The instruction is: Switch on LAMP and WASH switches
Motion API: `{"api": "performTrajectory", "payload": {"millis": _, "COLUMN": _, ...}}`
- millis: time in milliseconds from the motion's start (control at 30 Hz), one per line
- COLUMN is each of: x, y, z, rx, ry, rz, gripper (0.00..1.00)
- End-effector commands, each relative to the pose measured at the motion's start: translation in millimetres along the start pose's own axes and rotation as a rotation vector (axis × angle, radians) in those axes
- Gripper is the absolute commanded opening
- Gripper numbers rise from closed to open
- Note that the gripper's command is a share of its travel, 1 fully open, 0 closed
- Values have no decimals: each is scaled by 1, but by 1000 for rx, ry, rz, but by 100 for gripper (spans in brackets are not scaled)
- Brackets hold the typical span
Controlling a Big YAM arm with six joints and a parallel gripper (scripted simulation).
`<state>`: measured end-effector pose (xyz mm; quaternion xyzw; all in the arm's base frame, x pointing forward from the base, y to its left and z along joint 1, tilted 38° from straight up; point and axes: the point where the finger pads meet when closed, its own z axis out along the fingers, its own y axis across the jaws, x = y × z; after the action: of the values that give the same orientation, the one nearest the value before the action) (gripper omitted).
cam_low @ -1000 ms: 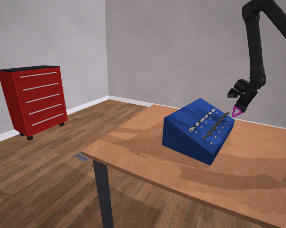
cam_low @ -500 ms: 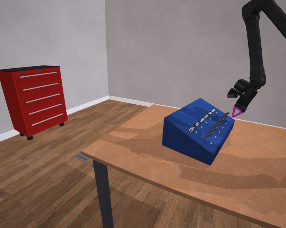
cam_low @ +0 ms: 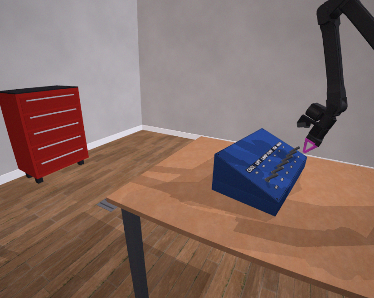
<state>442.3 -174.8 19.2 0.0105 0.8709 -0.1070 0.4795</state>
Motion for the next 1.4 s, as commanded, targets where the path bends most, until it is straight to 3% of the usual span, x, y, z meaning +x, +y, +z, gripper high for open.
{"api": "performTrajectory", "payload": {"millis": 0, "x": -13, "y": 3, "z": -2, "rx": -4, "ry": -18, "rz": 5, "gripper": 0}}
{"api": "performTrajectory", "payload": {"millis": 1367, "x": -45, "y": 3, "z": -3, "rx": -4, "ry": -23, "rz": 4, "gripper": 0}}
